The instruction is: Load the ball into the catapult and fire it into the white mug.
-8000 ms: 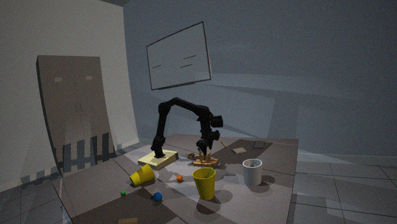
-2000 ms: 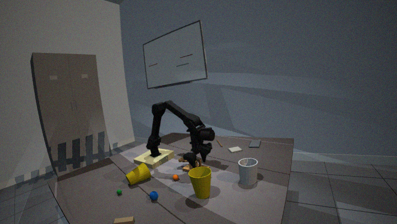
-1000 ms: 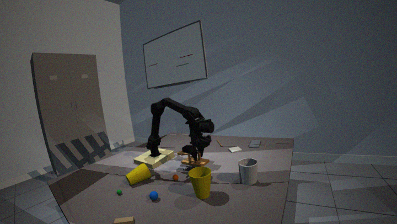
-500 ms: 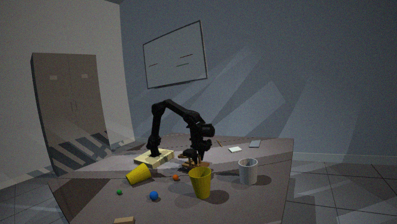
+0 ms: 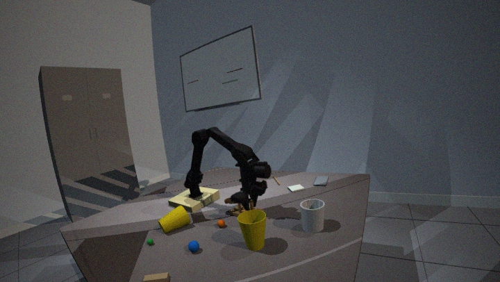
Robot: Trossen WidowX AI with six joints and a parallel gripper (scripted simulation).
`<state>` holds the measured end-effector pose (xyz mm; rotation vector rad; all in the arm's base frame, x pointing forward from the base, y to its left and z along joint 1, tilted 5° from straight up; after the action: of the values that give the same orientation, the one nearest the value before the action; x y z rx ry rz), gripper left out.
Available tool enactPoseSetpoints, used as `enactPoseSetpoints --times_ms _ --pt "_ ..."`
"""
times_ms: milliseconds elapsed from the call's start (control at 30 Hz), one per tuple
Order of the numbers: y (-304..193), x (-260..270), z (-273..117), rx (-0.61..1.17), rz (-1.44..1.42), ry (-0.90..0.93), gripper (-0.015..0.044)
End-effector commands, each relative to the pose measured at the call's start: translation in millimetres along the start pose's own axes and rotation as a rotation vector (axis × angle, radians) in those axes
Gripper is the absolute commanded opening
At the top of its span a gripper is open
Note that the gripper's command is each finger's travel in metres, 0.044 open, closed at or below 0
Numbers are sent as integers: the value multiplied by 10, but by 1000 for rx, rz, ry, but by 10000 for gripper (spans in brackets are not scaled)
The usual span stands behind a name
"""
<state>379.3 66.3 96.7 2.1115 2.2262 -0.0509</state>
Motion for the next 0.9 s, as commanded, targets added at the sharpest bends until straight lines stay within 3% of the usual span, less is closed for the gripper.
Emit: enactPoseSetpoints --times_ms 0,100,533,667,800,867 --pt "2 0 -13 -2 0 0 0" --pt "2 0 -13 -2 0 0 0" --pt "2 0 -13 -2 0 0 341" --pt "37 6 -357 -2 0 1 440" --pt "5 1 -917 -1 0 1 440" --pt "-10 -2 -1007 -1 0 1 440"
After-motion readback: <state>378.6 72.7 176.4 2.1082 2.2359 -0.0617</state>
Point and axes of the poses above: the point midway between the two fingers, 35 mm back from their tips, its own z axis out along the fingers, its own x axis across the jaws, y = z × x, the point moved 6 cm from there along -z, back along the fingers, and after that the axes turned 5 degrees about z, right-handed, at the moved point
